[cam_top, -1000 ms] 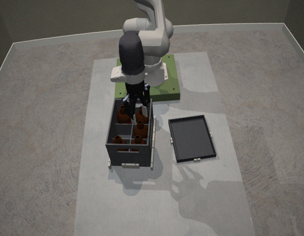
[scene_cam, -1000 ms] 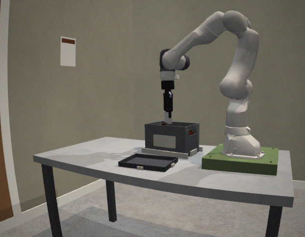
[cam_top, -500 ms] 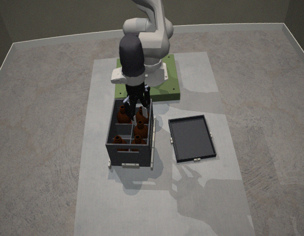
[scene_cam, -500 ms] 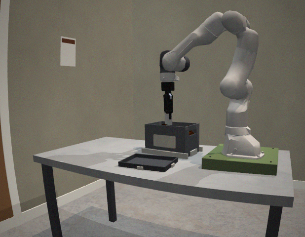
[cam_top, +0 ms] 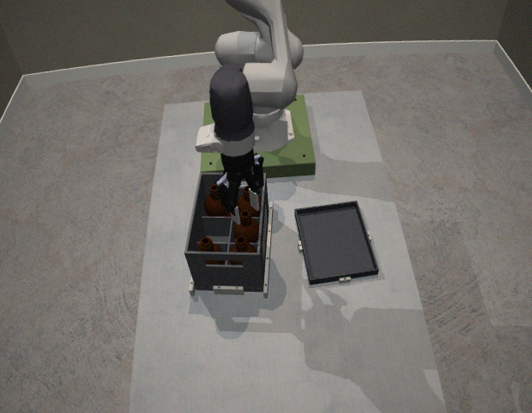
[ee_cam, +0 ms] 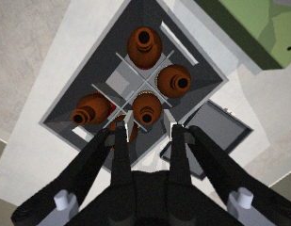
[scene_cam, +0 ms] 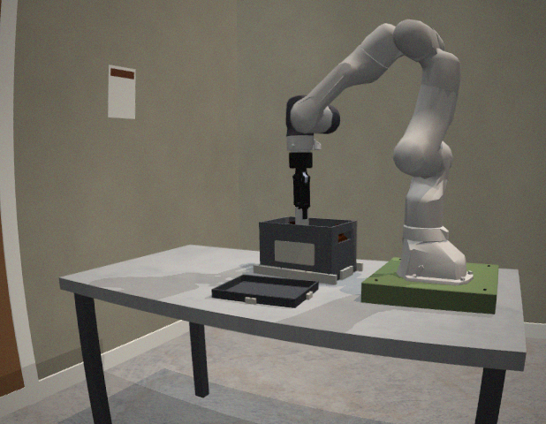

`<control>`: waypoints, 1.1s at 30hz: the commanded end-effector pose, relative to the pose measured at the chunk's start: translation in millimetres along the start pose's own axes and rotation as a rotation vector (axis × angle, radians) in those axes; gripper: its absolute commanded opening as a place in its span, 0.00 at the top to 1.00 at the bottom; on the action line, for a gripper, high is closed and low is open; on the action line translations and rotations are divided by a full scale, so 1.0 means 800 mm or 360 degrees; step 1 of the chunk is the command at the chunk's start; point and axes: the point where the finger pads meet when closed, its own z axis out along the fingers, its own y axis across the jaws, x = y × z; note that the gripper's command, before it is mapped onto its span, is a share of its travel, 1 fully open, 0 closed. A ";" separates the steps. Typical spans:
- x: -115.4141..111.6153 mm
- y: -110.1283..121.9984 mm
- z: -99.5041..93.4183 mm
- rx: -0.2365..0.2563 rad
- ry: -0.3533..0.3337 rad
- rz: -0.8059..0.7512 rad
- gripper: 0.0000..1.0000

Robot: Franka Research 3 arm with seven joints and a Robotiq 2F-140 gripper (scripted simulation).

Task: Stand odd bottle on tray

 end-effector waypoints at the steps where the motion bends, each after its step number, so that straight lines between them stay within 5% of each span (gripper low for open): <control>1: -0.002 -0.003 0.003 0.0015 -0.0006 0.0004 0.56; 33: -0.002 -0.003 0.020 0.0015 -0.0006 0.0004 0.56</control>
